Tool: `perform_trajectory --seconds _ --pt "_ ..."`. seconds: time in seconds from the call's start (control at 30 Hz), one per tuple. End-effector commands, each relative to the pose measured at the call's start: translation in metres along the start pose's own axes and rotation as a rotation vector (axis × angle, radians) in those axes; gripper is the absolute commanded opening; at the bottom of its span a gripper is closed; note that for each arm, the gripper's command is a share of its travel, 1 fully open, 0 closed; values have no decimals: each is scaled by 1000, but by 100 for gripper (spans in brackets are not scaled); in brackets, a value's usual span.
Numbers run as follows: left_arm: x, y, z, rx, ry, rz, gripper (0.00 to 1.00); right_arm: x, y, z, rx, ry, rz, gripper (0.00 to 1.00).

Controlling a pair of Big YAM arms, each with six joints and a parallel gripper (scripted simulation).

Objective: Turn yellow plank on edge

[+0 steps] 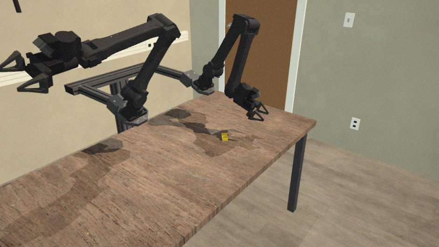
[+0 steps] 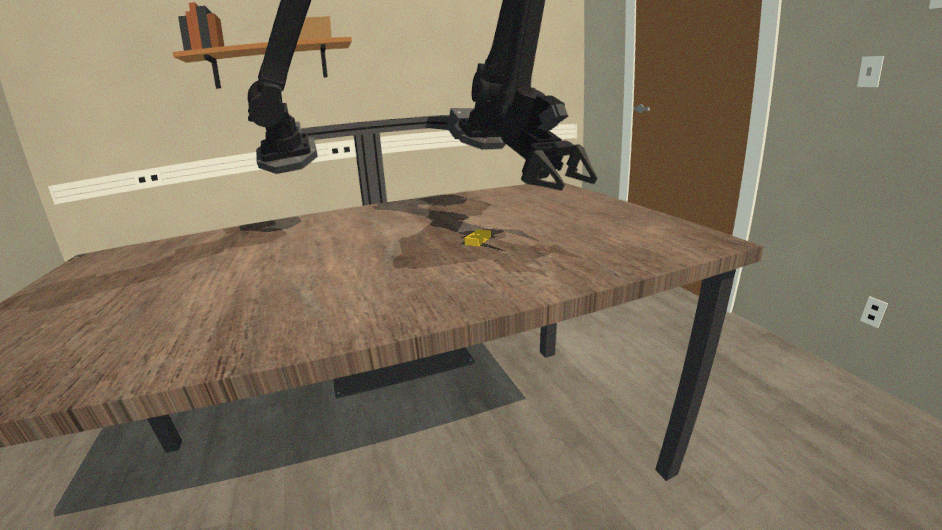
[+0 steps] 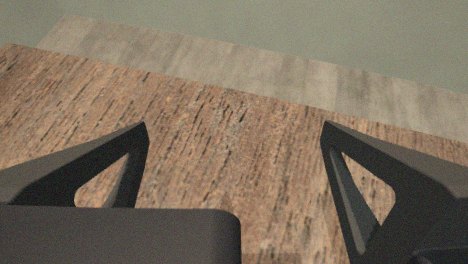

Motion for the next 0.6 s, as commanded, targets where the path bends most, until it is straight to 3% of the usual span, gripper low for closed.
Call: perform_trajectory --seconds 0.0,0.57 --pt "-2 -1 0 2 -9 -4 100 -36 -16 -6 24 -55 -14 100" --pt "-2 -1 0 2 -9 -4 100 -42 -36 -10 62 -54 -20 100"
Point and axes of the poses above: on each arm, the point where the finger pads meet when closed, its own z axis out along the fingers, its own y axis across the jaws, x = y × z, the point moved 9 cm from there along -z, back along the fingers, and after that the axes turned 6 degrees about -z, right-handed, at the moved point
